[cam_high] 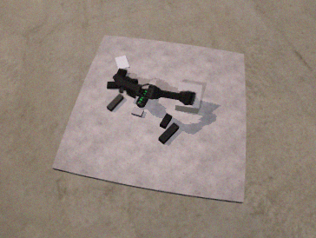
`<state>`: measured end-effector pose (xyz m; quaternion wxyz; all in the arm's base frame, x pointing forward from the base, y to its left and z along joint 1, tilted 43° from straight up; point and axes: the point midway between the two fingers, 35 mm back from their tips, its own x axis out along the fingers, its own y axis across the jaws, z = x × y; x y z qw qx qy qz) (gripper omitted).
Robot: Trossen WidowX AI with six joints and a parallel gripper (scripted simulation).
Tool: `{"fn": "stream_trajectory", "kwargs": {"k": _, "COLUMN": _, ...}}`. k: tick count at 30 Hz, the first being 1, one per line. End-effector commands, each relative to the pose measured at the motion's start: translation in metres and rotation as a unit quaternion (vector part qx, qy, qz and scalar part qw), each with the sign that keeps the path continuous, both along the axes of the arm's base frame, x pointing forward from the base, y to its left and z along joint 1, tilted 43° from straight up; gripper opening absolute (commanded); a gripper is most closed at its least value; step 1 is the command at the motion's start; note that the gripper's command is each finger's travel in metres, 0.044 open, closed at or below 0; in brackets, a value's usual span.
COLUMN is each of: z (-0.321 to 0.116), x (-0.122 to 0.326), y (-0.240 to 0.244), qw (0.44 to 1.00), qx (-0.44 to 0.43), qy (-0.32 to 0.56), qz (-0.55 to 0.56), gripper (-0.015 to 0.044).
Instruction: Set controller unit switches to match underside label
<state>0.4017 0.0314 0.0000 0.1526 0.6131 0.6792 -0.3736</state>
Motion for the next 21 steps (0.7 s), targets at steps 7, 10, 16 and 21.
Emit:
{"fn": "stream_trajectory", "kwargs": {"k": 7, "z": -0.014, "x": -0.026, "y": -0.025, "qw": 0.997, "qx": -0.021, "qy": -0.055, "qz": -0.058, "gripper": 0.0}}
{"fn": "stream_trajectory", "kwargs": {"k": 10, "z": -0.019, "x": -0.037, "y": -0.03, "qw": 0.994, "qx": -0.028, "qy": -0.072, "qz": -0.074, "gripper": 0.0}}
{"fn": "stream_trajectory", "kwargs": {"k": 16, "z": -0.028, "x": -0.062, "y": -0.038, "qw": 0.988, "qx": -0.042, "qy": -0.105, "qz": -0.108, "gripper": 0.0}}
{"fn": "stream_trajectory", "kwargs": {"k": 21, "z": -0.035, "x": -0.087, "y": -0.042, "qw": 0.98, "qx": -0.053, "qy": -0.132, "qz": -0.136, "gripper": 0.0}}
